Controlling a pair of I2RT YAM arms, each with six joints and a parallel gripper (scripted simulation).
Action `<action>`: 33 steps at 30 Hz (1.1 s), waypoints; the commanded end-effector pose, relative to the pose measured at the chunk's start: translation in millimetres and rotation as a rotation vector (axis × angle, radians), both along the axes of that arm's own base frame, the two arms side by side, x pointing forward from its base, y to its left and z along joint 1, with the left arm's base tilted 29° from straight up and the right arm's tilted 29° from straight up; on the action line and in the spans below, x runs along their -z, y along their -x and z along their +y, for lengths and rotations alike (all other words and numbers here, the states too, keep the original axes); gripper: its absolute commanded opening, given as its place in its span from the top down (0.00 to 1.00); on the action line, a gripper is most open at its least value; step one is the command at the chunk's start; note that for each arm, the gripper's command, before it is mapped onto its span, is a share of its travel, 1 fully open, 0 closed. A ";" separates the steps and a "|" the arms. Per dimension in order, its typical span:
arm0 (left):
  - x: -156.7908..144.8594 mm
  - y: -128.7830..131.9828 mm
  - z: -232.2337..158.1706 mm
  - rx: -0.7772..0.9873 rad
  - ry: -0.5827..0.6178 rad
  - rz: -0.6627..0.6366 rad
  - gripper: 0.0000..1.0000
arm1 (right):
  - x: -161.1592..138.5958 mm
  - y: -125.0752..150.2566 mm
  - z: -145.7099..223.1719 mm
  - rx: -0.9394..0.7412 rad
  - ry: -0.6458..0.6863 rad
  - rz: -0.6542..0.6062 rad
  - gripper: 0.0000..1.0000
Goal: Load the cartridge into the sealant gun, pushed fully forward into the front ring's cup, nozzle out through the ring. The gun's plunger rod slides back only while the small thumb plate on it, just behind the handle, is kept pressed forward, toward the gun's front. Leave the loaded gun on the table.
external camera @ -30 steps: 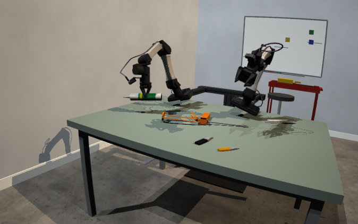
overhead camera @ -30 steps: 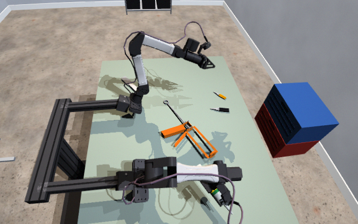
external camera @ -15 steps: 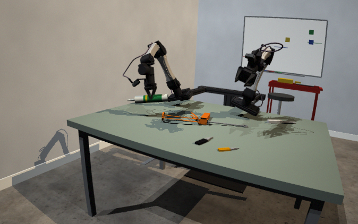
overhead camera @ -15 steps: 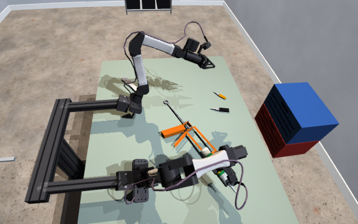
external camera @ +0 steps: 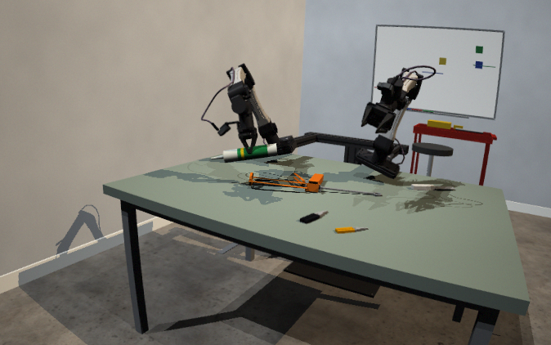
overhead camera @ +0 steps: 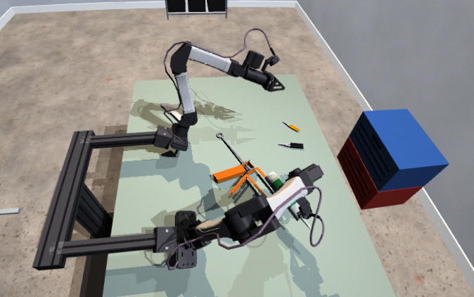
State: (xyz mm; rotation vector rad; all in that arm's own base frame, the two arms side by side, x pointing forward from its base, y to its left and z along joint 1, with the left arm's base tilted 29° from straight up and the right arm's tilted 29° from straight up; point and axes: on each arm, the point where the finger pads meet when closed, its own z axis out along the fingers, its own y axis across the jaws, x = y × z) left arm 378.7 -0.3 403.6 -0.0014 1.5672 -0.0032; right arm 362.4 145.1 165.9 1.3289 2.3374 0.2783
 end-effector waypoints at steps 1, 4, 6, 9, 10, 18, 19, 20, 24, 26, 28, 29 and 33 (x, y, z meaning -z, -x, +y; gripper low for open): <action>-2.3 3.9 1.7 -0.003 0.003 -0.010 0.49 | -9.6 -7.3 27.5 0.009 -0.040 -0.033 1.00; -2.3 3.9 1.7 -0.003 0.003 -0.010 0.49 | -6.5 -7.6 53.1 -0.003 -0.068 -0.036 1.00; -2.3 3.9 1.7 -0.003 0.003 -0.010 0.49 | -4.0 -6.5 67.8 -0.007 -0.075 -0.036 1.00; -2.3 3.9 1.7 -0.003 0.003 -0.010 0.49 | -0.8 -4.0 90.6 -0.011 -0.087 -0.040 1.00; -2.3 3.9 1.7 -0.003 0.003 -0.010 0.49 | 1.0 -3.2 99.1 -0.014 -0.094 -0.040 1.00; -2.3 3.9 1.7 -0.003 0.003 -0.010 0.49 | 12.9 7.7 139.1 -0.033 -0.111 -0.026 1.00; -2.3 3.9 1.7 -0.003 0.003 -0.010 0.49 | 14.9 10.3 146.0 -0.036 -0.115 -0.024 1.00; -2.3 3.9 1.7 -0.003 0.003 -0.010 0.49 | 17.1 13.8 154.3 -0.042 -0.126 -0.016 1.00; -2.3 3.9 1.7 -0.003 0.003 -0.010 0.49 | 27.0 25.6 183.8 -0.048 -0.141 -0.009 1.00; -2.3 3.9 1.7 -0.003 0.003 -0.010 0.49 | 30.7 31.9 197.0 -0.051 -0.148 -0.008 1.00; -2.3 3.9 1.7 -0.003 0.003 -0.010 0.49 | 34.6 37.9 210.4 -0.053 -0.152 -0.011 1.00; -2.3 3.9 1.7 -0.003 0.003 -0.010 0.49 | 36.8 42.1 217.5 -0.057 -0.159 -0.007 1.00; -2.3 3.9 1.7 -0.003 0.003 -0.010 0.49 | 40.9 49.2 230.4 -0.059 -0.164 -0.007 1.00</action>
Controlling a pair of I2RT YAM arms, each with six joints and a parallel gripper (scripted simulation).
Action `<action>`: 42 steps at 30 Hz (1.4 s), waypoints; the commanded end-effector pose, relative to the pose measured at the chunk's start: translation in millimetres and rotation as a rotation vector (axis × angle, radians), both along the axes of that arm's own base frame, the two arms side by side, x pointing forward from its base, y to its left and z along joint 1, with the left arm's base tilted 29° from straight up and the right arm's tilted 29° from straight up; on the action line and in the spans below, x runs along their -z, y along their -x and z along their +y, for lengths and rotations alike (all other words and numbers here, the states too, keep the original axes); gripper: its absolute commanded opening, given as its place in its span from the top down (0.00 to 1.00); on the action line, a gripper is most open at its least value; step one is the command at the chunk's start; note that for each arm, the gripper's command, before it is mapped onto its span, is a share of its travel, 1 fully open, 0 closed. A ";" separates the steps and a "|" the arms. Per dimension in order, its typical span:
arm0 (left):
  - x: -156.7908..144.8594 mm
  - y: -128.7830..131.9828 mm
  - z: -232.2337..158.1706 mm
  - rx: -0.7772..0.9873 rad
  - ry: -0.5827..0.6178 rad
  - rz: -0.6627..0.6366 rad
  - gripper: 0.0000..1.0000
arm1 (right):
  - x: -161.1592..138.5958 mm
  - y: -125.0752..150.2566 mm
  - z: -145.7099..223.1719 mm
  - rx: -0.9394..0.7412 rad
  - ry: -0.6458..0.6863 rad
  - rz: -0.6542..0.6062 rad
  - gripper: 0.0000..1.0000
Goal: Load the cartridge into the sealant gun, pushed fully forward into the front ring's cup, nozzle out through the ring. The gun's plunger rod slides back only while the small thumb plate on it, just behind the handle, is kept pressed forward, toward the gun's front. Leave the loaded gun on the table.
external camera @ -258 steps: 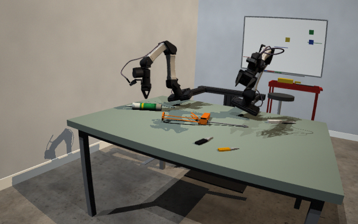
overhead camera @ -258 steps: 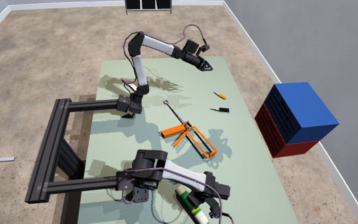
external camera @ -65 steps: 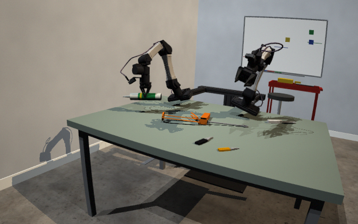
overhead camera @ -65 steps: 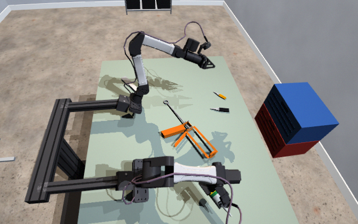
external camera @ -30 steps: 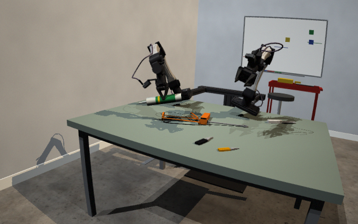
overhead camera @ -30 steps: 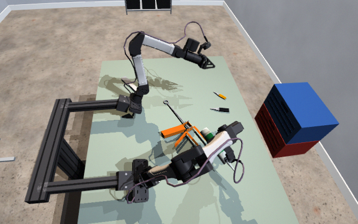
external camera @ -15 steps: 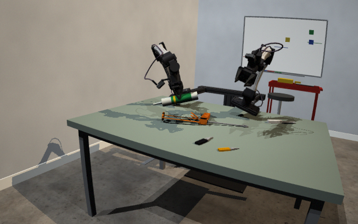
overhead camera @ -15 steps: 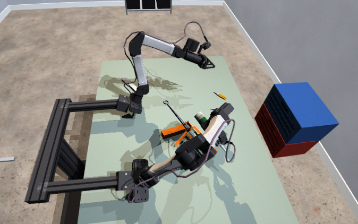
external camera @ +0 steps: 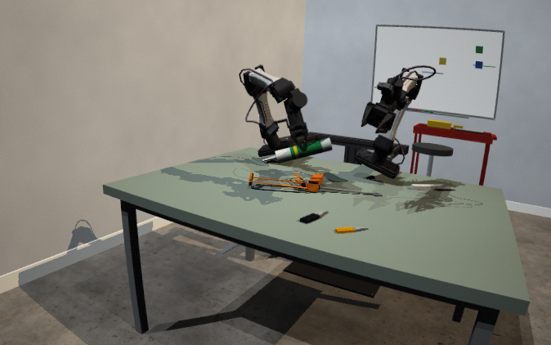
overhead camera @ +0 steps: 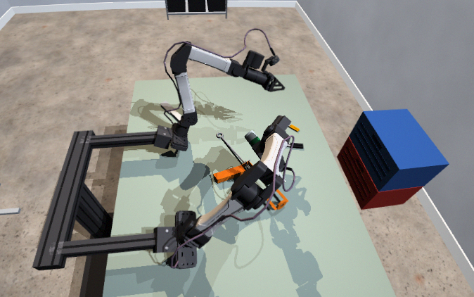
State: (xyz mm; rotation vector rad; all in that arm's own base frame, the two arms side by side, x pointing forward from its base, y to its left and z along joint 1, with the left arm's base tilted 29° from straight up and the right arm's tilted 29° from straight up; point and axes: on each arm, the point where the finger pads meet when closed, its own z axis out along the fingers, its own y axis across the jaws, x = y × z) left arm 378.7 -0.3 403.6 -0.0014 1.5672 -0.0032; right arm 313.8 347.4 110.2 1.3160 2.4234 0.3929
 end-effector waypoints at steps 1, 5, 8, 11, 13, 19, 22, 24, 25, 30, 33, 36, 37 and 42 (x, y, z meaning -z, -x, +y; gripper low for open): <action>-2.3 3.9 1.7 -0.003 0.003 -0.010 0.49 | -10.2 -3.1 23.5 0.027 -0.058 -0.031 1.00; -2.3 3.9 1.7 -0.003 0.003 -0.010 0.49 | 21.7 -19.6 -5.7 0.072 0.019 0.010 1.00; -2.3 3.9 1.7 -0.003 0.003 -0.010 0.49 | 43.6 -15.2 -16.9 0.057 0.058 0.056 1.00; -2.3 3.9 1.7 -0.003 0.003 -0.010 0.49 | 56.3 -18.6 -30.2 0.079 0.087 0.077 1.00; -2.3 3.9 1.7 -0.003 0.003 -0.010 0.49 | 60.5 -20.8 -37.4 0.092 0.100 0.084 1.00; -2.3 3.9 1.7 -0.003 0.003 -0.010 0.49 | 62.4 -21.2 -45.9 0.106 0.110 0.092 1.00; -2.3 3.9 1.7 -0.003 0.003 -0.010 0.49 | 84.3 -19.1 -64.9 0.132 0.172 0.144 1.00; -2.3 3.9 1.7 -0.003 0.003 -0.010 0.49 | 85.7 -20.4 -66.8 0.136 0.172 0.144 1.00; -2.3 3.9 1.7 -0.003 0.003 -0.010 0.49 | 86.9 -22.9 -67.6 0.142 0.167 0.140 1.00; -2.3 3.9 1.7 -0.003 0.003 -0.010 0.49 | 70.5 -25.4 -64.4 0.140 0.133 0.111 1.00; -2.3 3.9 1.7 -0.003 0.003 -0.010 0.49 | 66.9 -27.0 -69.5 0.152 0.132 0.112 1.00; -2.3 3.9 1.7 -0.003 0.003 -0.010 0.49 | 69.0 -22.4 -62.8 0.134 0.143 0.118 1.00; -2.3 3.9 1.7 -0.003 0.003 -0.010 0.49 | 67.3 -25.3 -66.1 0.143 0.136 0.113 1.00; -2.3 3.9 1.7 -0.003 0.003 -0.010 0.49 | 66.1 -30.5 -75.5 0.148 0.131 0.111 1.00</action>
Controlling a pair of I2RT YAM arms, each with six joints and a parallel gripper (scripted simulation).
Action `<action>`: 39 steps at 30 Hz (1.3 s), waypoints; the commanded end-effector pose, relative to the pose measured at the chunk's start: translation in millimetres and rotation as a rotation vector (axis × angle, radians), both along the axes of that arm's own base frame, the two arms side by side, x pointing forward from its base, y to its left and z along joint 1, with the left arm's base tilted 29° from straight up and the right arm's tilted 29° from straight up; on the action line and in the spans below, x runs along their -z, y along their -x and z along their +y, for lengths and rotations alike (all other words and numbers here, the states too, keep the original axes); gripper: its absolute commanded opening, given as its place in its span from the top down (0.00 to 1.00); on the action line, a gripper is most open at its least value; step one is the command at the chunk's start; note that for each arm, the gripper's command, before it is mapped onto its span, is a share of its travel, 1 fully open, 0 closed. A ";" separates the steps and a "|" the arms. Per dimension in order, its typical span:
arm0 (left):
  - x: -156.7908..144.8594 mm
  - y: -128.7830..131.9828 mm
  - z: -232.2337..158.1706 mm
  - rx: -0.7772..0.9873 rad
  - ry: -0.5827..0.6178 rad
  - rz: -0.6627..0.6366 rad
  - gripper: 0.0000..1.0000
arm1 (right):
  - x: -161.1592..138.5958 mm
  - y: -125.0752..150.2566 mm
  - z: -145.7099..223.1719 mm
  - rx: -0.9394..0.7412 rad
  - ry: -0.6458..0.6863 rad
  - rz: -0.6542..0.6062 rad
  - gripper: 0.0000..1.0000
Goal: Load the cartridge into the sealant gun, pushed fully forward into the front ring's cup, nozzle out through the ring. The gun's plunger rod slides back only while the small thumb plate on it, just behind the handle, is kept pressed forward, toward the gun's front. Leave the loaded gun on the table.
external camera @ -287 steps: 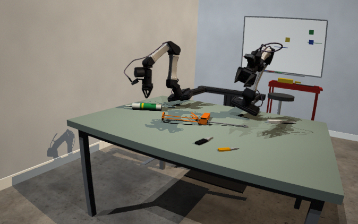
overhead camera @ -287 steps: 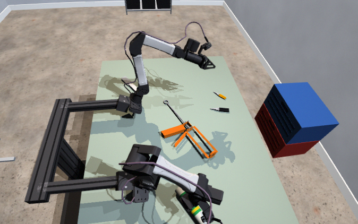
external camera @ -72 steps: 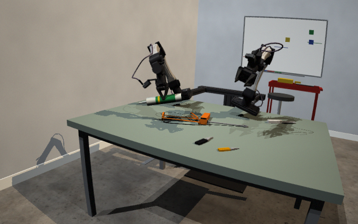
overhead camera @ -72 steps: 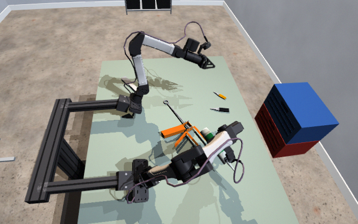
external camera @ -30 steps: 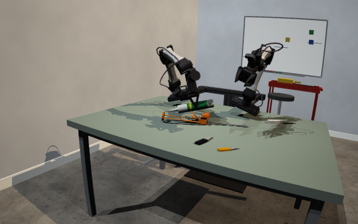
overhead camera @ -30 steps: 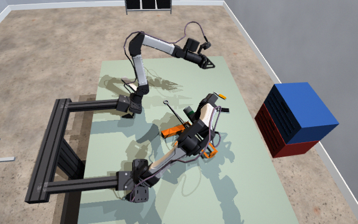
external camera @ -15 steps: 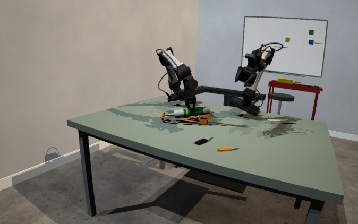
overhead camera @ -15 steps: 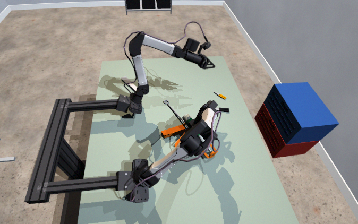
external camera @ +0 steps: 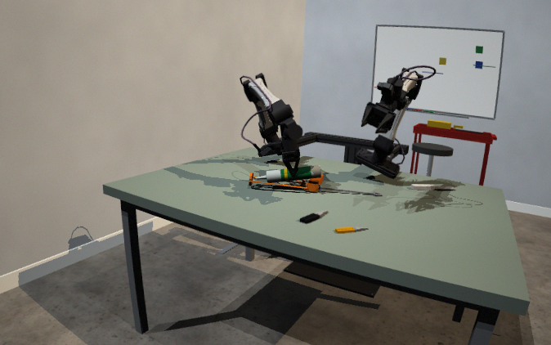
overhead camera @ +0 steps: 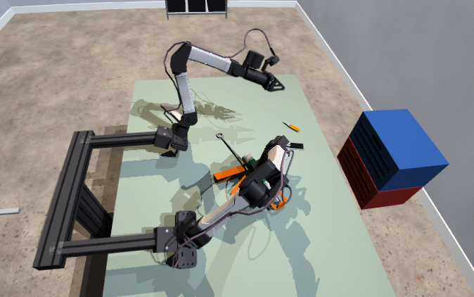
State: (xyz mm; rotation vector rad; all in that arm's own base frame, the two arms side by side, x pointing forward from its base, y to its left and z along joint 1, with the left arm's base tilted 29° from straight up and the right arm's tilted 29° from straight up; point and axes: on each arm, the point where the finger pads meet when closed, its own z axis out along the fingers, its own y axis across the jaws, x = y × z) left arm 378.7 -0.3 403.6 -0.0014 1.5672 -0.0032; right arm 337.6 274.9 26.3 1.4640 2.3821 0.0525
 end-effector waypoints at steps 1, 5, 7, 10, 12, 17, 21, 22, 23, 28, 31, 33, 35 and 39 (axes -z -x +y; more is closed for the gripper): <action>-2.3 3.9 1.7 -0.003 0.003 -0.010 0.49 | -18.7 -7.1 -3.4 0.003 -0.050 -0.023 1.00; -2.3 3.9 1.7 -0.003 0.003 -0.010 0.49 | -20.6 -8.6 -5.7 0.000 -0.056 -0.023 1.00; -2.3 3.9 1.7 -0.003 0.003 -0.010 0.49 | -25.5 -10.0 -2.3 -0.006 -0.064 -0.034 1.00; -2.3 3.9 1.7 -0.003 0.003 -0.010 0.49 | -23.0 -7.3 -3.2 -0.009 -0.058 -0.027 1.00; -2.3 3.9 1.7 -0.003 0.003 -0.010 0.49 | -22.5 -10.9 -10.6 0.004 -0.058 -0.024 1.00; -2.3 3.9 1.7 -0.003 0.003 -0.010 0.49 | -26.0 -12.8 -12.0 -0.003 -0.066 -0.027 1.00; -2.3 3.9 1.7 -0.003 0.003 -0.010 0.49 | -27.0 -15.1 -15.7 -0.002 -0.069 -0.027 1.00; -2.3 3.9 1.7 -0.003 0.003 -0.010 0.49 | -25.0 -13.6 -18.2 -0.002 -0.063 -0.021 1.00; -2.3 3.9 1.7 -0.003 0.003 -0.010 0.49 | -26.4 -14.9 -18.2 -0.001 -0.065 -0.024 1.00; -2.3 3.9 1.7 -0.003 0.003 -0.010 0.49 | -26.8 -15.8 -21.6 0.000 -0.066 -0.022 1.00; -2.3 3.9 1.7 -0.003 0.003 -0.010 0.49 | -28.2 -17.5 -23.8 0.000 -0.066 -0.024 1.00; -2.3 3.9 1.7 -0.003 0.003 -0.010 0.49 | -29.6 -18.6 -25.5 -0.001 -0.068 -0.026 1.00; -2.3 3.9 1.7 -0.003 0.003 -0.010 0.49 | -28.8 -16.9 -25.9 -0.007 -0.065 -0.022 1.00; -2.3 3.9 1.7 -0.003 0.003 -0.010 0.49 | -30.6 -20.5 -30.2 -0.003 -0.067 -0.024 1.00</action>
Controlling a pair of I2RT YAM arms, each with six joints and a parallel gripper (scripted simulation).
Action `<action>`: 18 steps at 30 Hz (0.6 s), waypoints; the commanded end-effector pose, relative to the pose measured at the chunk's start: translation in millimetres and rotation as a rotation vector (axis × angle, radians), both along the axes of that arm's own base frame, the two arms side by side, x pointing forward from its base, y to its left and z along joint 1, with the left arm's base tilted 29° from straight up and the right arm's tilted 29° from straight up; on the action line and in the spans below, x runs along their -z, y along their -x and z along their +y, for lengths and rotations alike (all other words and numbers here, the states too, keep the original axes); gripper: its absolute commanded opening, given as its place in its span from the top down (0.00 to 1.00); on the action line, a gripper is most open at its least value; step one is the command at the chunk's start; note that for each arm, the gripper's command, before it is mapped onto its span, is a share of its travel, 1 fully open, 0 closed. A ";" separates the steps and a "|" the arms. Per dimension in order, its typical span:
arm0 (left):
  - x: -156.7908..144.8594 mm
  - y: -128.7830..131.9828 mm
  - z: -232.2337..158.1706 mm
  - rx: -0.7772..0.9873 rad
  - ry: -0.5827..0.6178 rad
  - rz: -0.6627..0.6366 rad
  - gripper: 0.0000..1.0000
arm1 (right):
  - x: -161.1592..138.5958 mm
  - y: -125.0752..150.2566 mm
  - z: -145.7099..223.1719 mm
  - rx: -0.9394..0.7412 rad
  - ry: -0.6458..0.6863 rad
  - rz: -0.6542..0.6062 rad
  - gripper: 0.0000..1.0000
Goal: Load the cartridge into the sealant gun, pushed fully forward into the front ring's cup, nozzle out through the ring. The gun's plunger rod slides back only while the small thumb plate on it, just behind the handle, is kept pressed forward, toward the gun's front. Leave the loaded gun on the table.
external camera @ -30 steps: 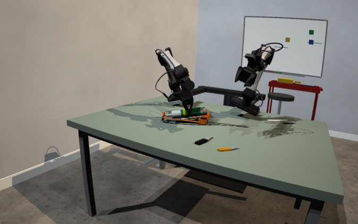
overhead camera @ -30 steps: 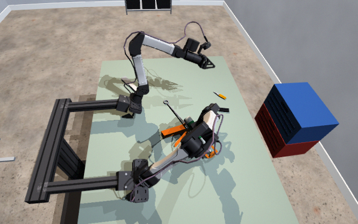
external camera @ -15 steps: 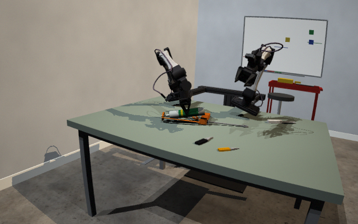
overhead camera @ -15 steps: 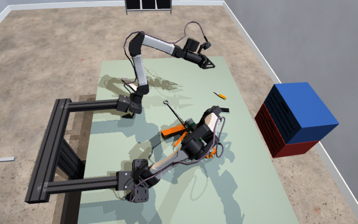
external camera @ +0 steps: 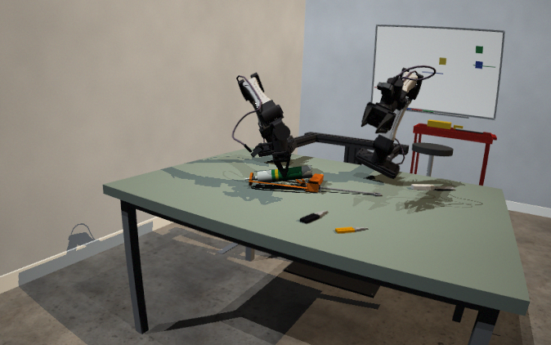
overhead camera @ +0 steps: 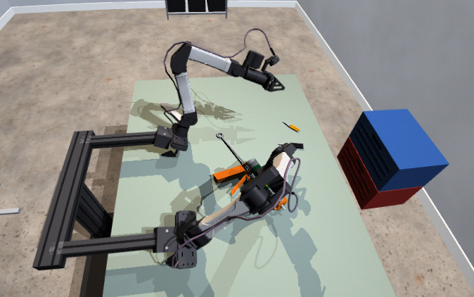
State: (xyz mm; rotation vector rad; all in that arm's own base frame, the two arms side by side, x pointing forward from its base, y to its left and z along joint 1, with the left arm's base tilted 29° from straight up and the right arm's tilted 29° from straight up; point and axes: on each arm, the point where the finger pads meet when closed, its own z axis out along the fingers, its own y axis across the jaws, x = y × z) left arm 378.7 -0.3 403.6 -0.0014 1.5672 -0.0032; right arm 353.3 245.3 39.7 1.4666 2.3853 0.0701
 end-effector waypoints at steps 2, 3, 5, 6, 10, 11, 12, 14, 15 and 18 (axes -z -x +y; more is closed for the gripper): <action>-2.3 3.9 1.7 -0.003 0.003 -0.010 0.49 | -20.1 -5.2 1.9 -0.008 -0.060 -0.027 1.00; -2.3 3.9 1.7 -0.003 0.003 -0.010 0.49 | -20.1 -5.2 1.9 -0.008 -0.060 -0.027 1.00; -2.3 3.9 1.7 -0.003 0.003 -0.010 0.49 | -18.6 -4.5 0.7 -0.009 -0.057 -0.023 1.00; -2.3 3.9 1.7 -0.003 0.003 -0.010 0.49 | -16.5 -5.4 -6.5 0.002 -0.051 -0.016 1.00; -2.3 3.9 1.7 -0.003 0.003 -0.010 0.49 | -22.2 -5.0 -2.7 -0.007 -0.056 -0.023 1.00; -2.3 3.9 1.7 -0.003 0.003 -0.010 0.49 | -22.0 -3.9 2.2 -0.013 -0.061 -0.029 1.00; -2.3 3.9 1.7 -0.003 0.003 -0.010 0.49 | -20.7 -0.5 5.3 -0.019 -0.061 -0.027 1.00; -2.3 3.9 1.7 -0.003 0.003 -0.010 0.49 | -19.7 4.8 12.5 -0.041 -0.060 -0.025 1.00; -2.3 3.9 1.7 -0.003 0.003 -0.010 0.49 | -21.4 4.9 15.3 -0.043 -0.065 -0.030 1.00; -2.3 3.9 1.7 -0.003 0.003 -0.010 0.49 | -18.8 6.8 13.9 -0.040 -0.061 -0.024 1.00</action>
